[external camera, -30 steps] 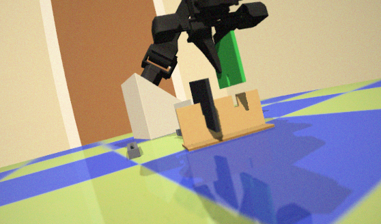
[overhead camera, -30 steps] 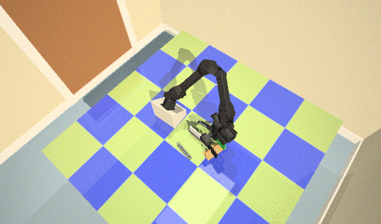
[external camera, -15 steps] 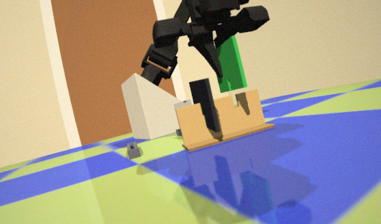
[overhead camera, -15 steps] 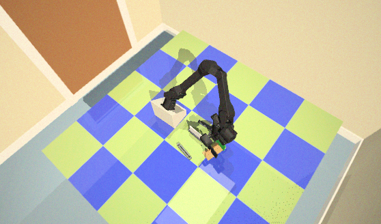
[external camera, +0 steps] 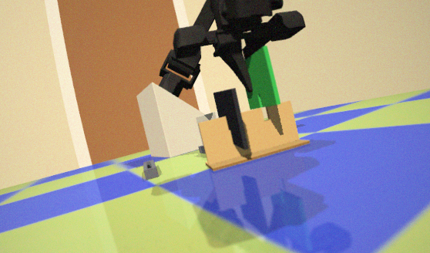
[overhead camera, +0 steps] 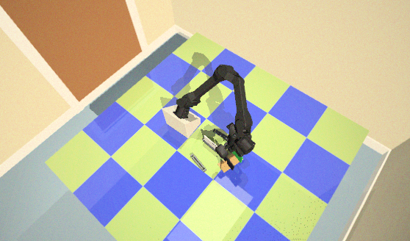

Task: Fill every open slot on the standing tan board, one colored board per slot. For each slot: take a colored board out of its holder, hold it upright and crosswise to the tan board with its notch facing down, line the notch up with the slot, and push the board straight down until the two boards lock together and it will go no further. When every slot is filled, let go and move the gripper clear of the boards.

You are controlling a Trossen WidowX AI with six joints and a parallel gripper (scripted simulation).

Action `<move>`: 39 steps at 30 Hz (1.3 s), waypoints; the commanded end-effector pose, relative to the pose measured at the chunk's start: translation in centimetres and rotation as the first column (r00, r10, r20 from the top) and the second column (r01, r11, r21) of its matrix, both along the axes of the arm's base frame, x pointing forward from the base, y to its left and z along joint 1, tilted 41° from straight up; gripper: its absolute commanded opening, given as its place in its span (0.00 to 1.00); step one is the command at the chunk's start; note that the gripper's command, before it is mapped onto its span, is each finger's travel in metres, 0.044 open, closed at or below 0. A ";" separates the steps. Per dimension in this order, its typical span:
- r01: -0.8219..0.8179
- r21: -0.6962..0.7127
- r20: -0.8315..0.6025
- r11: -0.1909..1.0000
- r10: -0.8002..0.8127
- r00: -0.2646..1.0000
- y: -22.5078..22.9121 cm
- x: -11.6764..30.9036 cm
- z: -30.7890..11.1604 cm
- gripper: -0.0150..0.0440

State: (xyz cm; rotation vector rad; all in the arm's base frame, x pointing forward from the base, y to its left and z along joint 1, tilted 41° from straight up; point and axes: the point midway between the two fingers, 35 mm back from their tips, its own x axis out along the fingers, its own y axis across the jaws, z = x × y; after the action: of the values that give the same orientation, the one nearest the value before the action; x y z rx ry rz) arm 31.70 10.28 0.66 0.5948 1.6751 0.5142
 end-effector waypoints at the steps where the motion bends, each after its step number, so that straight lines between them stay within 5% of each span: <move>1: 0.003 0.004 -0.008 1.000 -0.003 1.000 0.2 -0.1 -0.3 0.25; 39: 0.003 0.004 -0.008 1.000 -0.003 1.000 1.4 -0.4 -1.6 0.25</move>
State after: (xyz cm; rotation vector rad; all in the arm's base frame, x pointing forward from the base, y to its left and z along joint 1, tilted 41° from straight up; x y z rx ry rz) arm 31.45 11.47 -0.70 0.5955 1.6744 0.5150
